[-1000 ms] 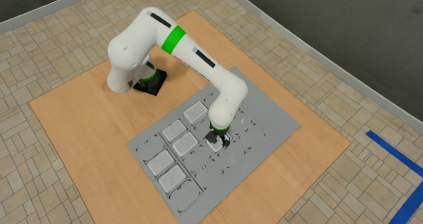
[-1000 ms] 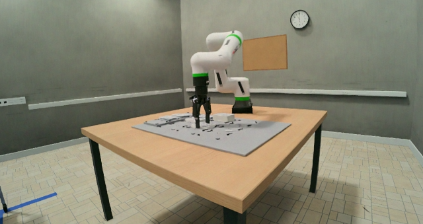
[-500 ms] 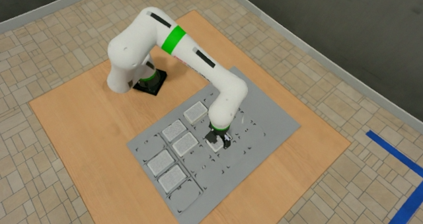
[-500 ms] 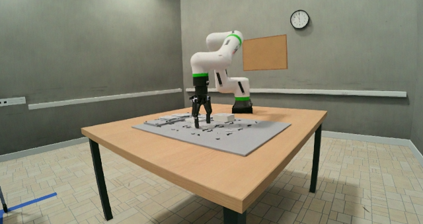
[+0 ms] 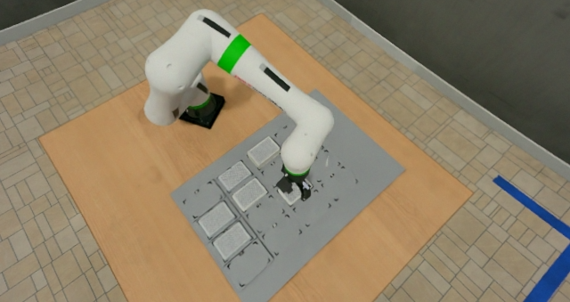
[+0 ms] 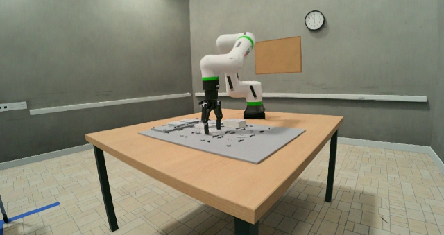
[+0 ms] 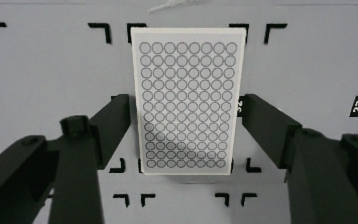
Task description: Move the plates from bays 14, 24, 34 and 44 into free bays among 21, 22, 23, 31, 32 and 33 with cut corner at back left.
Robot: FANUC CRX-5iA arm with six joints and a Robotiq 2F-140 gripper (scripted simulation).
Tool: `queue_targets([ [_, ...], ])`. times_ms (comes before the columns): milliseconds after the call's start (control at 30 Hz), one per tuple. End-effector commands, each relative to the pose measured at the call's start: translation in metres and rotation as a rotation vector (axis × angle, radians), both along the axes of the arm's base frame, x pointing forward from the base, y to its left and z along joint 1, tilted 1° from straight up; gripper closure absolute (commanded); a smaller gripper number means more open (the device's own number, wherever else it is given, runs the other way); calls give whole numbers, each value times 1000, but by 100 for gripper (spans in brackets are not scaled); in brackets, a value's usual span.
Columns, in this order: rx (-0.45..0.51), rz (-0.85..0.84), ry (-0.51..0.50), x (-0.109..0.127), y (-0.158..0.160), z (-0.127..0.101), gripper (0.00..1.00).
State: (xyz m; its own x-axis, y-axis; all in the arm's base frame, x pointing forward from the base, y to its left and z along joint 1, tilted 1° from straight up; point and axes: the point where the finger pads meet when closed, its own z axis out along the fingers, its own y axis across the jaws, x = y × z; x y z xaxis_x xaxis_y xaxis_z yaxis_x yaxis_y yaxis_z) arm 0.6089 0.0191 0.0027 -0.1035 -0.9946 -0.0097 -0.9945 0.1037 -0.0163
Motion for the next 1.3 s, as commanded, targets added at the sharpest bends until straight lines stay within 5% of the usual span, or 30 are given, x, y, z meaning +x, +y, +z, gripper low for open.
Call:
queue_targets([
  [0, 0, 0, -2, 1, 0, 1, 30],
  [1267, 0, 0, -2, 0, 0, 36, 30],
])
